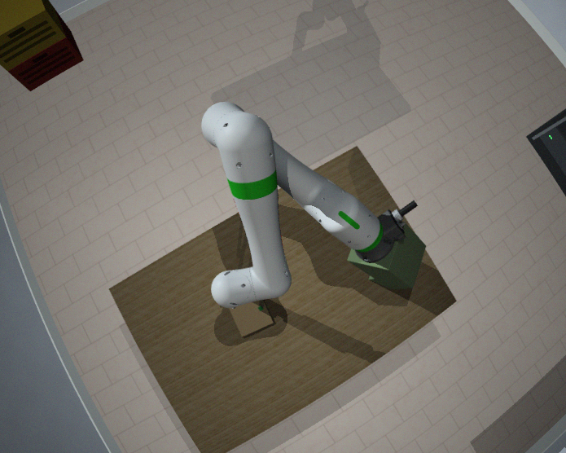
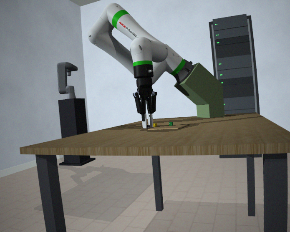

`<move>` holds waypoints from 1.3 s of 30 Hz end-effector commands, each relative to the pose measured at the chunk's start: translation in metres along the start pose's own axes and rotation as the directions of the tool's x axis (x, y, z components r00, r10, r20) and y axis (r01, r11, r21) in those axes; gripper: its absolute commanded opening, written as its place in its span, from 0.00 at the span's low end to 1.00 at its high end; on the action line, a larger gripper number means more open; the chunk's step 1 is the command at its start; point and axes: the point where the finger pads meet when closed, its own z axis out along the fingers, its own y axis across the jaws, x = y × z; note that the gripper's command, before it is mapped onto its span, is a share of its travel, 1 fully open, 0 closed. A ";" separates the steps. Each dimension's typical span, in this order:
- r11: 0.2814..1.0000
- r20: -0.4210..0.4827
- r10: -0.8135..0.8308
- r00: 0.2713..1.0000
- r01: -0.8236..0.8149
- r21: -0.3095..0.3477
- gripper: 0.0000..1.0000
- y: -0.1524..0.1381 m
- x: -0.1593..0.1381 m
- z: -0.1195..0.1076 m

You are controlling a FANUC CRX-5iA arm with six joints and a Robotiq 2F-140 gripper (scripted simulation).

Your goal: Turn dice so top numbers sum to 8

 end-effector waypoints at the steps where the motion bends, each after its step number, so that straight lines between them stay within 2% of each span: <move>1: 1.000 0.000 0.000 1.000 0.000 0.000 0.19 0.000 0.000 0.000; 32: 1.000 0.000 0.000 1.000 0.000 0.000 0.19 0.000 0.000 0.000; 33: 1.000 0.000 0.000 1.000 0.000 0.000 0.07 0.000 0.000 0.000; 39: 1.000 0.000 0.000 1.000 0.000 0.000 0.07 0.000 0.000 0.000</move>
